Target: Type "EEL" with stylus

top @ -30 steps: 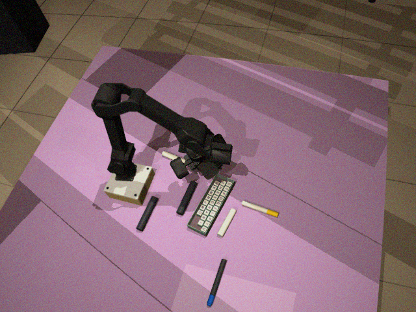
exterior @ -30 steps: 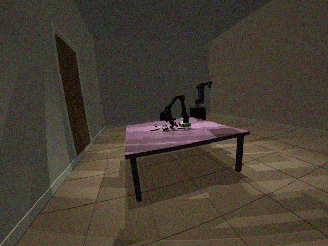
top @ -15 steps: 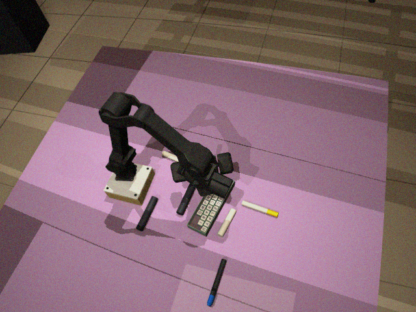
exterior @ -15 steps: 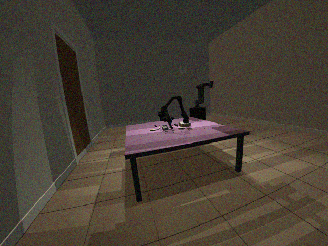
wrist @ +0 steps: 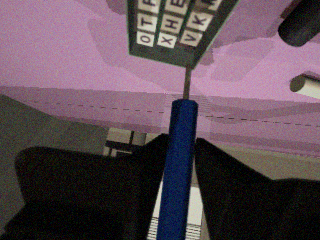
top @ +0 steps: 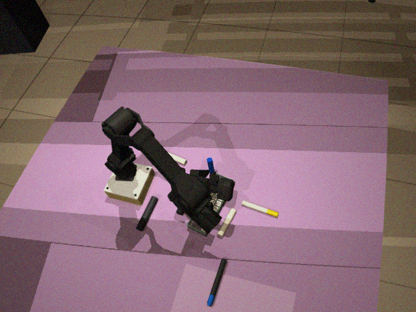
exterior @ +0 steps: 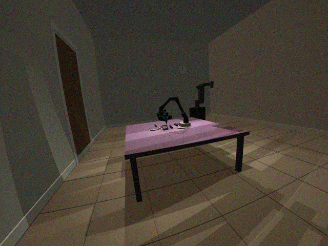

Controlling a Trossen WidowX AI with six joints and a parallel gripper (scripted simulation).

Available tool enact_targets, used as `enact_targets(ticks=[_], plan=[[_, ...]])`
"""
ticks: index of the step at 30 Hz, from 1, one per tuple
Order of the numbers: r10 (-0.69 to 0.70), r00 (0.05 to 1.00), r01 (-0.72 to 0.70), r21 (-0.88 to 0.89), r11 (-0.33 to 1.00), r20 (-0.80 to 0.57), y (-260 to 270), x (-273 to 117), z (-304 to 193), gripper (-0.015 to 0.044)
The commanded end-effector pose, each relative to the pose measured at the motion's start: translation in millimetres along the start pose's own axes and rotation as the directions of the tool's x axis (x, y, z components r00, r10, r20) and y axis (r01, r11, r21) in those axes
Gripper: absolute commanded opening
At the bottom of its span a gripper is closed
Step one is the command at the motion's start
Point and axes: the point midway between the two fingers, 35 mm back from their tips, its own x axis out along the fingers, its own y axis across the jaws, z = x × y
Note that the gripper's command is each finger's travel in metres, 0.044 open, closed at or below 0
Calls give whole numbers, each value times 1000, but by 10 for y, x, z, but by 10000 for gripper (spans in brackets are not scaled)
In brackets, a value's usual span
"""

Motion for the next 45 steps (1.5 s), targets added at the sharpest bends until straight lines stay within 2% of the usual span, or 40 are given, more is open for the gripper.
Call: enact_targets(ticks=[1,8,16,23,26,45], plan=[[93,993,-85,100,991,-74,123,-221,33,0],[107,991,-97,115,989,-84,138,-252,41,0],[107,991,-97,115,989,-85,107,-56,307,0],[107,991,-97,115,989,-85,105,-49,316,0],[107,991,-97,115,989,-85,127,-35,341,79],[107,991,-97,115,989,-85,128,22,422,81]])
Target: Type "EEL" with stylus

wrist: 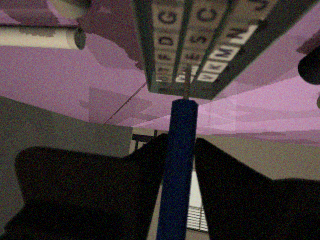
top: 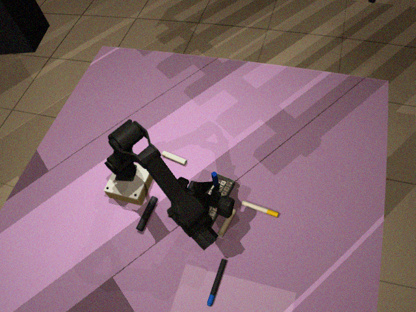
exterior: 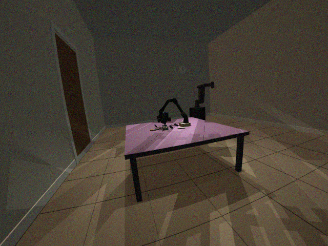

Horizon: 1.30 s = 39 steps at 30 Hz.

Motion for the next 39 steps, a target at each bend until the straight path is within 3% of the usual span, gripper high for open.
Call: enact_targets(ticks=[1,29,39], plan=[[2,1000,-2,7,1000,-5,-3,17,19,81],[2,1000,-2,7,1000,-5,-4,55,84,81],[2,1000,-2,7,1000,-5,0,-132,-236,81]])
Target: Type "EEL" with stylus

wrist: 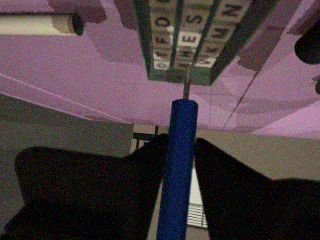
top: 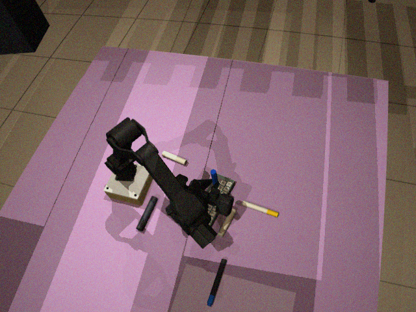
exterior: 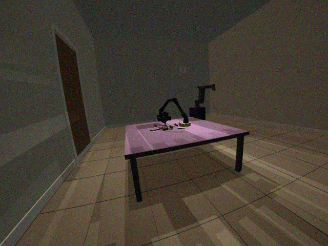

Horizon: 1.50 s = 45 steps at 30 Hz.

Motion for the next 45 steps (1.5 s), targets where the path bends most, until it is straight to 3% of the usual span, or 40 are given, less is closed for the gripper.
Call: enact_targets(ticks=[1,9,12,15,28,31,45], plan=[[5,1000,-5,-12,1000,2,18,-75,-123,81],[3,1000,-3,-3,1000,1,8,-58,-99,84],[3,1000,-3,-3,1000,1,8,-58,-99,64],[5,1000,-4,-8,1000,2,13,-67,-111,0],[5,1000,-5,-12,1000,2,14,11,24,0],[5,1000,-5,-12,1000,2,8,18,40,79],[5,1000,-5,-12,1000,2,6,47,93,81]])
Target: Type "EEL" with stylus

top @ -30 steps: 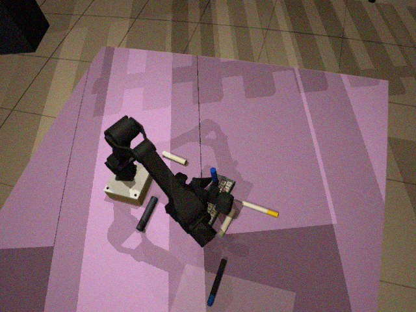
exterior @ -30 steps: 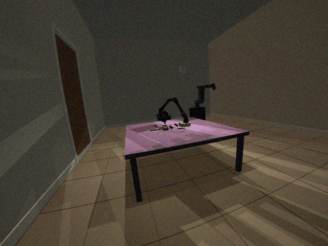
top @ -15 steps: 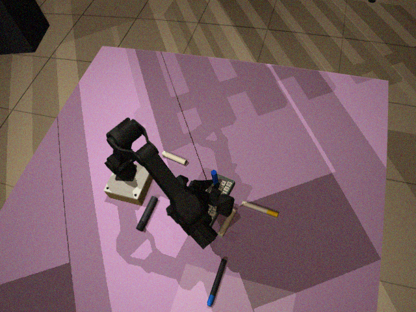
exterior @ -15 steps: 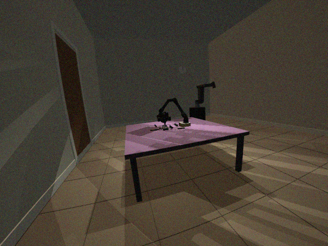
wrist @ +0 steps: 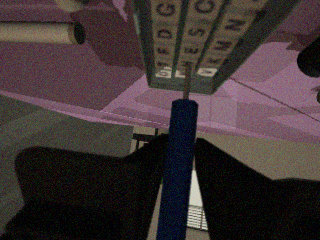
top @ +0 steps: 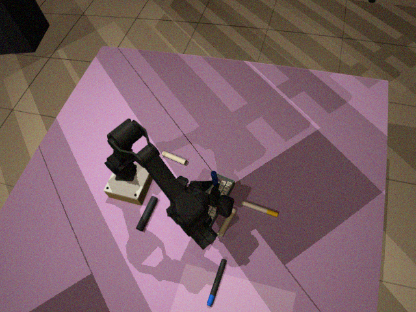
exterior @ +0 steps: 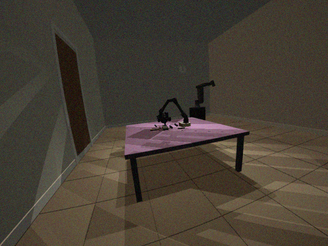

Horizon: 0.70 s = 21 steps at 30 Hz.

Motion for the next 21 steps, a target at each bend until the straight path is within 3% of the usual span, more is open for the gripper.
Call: enact_targets(ticks=[1,21], plan=[[0,1000,0,0,1000,-2,-7,17,24,81],[0,1000,0,0,1000,-2,-8,61,100,81]])
